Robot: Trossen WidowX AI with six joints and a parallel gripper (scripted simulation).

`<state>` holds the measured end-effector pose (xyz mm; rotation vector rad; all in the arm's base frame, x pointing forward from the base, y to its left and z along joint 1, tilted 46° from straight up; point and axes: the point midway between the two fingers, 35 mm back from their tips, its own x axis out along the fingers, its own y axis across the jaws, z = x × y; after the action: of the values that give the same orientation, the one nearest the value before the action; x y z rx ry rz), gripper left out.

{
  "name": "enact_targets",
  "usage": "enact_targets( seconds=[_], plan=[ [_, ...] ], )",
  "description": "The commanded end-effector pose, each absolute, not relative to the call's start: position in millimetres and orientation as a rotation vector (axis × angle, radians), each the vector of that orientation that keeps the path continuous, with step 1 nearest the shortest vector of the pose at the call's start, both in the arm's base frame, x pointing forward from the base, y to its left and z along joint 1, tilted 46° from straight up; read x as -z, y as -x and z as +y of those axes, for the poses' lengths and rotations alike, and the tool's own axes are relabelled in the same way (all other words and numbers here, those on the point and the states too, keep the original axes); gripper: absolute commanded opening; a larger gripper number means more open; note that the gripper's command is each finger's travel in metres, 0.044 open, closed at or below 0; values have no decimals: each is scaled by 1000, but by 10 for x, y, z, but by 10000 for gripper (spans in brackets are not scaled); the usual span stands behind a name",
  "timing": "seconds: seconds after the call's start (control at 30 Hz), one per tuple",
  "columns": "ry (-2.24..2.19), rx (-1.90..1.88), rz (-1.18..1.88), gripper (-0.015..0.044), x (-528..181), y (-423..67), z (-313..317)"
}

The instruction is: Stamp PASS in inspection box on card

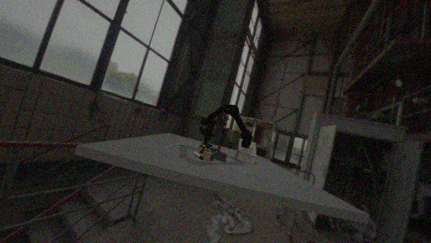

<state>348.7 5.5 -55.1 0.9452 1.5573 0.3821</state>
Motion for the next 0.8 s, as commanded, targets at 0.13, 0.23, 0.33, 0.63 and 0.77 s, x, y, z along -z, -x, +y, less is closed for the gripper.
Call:
enact_targets(
  seconds=[0.13, 0.23, 0.33, 0.63, 0.77],
  plan=[
    [-951, -381, 1558, 0, 588, -3481, 98],
    [-951, -381, 1557, 0, 601, -3480, 113],
    [-951, -381, 1557, 0, 615, -3479, 128],
    [-952, -381, 1556, 0, 655, -3474, 173],
    [-952, -382, 1556, 0, 672, -3472, 193]
  ],
)
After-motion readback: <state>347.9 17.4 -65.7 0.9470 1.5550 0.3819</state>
